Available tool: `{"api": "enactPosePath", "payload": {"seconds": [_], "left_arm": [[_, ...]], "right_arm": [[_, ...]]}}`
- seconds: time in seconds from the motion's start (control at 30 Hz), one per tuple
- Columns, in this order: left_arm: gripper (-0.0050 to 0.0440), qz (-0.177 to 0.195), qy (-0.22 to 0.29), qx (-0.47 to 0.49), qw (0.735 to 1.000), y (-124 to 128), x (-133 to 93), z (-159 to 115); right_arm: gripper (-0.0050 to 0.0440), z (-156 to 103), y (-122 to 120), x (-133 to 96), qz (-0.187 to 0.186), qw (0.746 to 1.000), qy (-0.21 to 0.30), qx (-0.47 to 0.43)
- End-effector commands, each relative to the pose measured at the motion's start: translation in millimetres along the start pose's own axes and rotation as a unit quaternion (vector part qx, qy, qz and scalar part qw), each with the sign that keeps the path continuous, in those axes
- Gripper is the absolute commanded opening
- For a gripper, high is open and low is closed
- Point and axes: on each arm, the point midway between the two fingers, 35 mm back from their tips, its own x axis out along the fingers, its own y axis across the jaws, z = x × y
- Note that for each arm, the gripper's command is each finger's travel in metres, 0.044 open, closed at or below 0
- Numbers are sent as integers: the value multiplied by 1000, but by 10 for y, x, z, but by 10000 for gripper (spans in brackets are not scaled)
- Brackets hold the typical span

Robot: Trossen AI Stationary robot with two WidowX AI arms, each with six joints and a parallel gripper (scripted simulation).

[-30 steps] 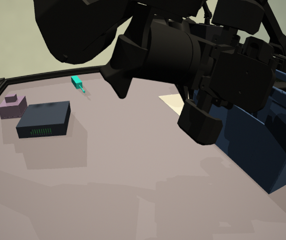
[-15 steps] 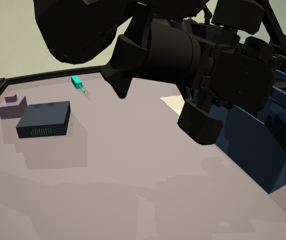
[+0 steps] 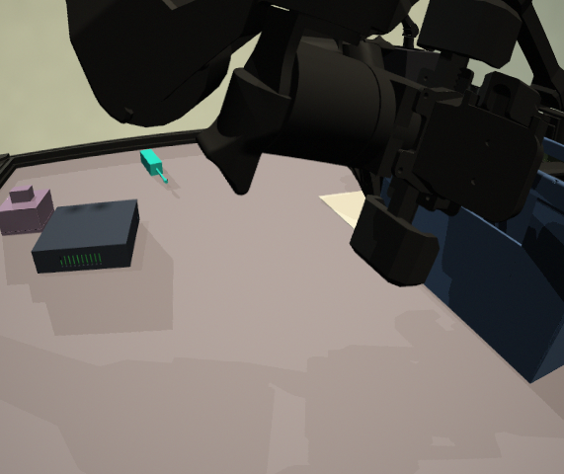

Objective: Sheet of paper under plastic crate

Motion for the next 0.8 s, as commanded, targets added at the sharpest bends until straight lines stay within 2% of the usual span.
{"api": "enactPosePath", "payload": {"seconds": [0.0, 0.77], "left_arm": [[0, 38, -2, -13, 999, 346, -28, 19], [0, 38, -2, -13, 999, 346, -28, 19]], "right_arm": [[60, -127, -90, 134, -17, 1000, 1, -6], [60, -271, -95, 212, -17, 1000, 1, -6]]}}
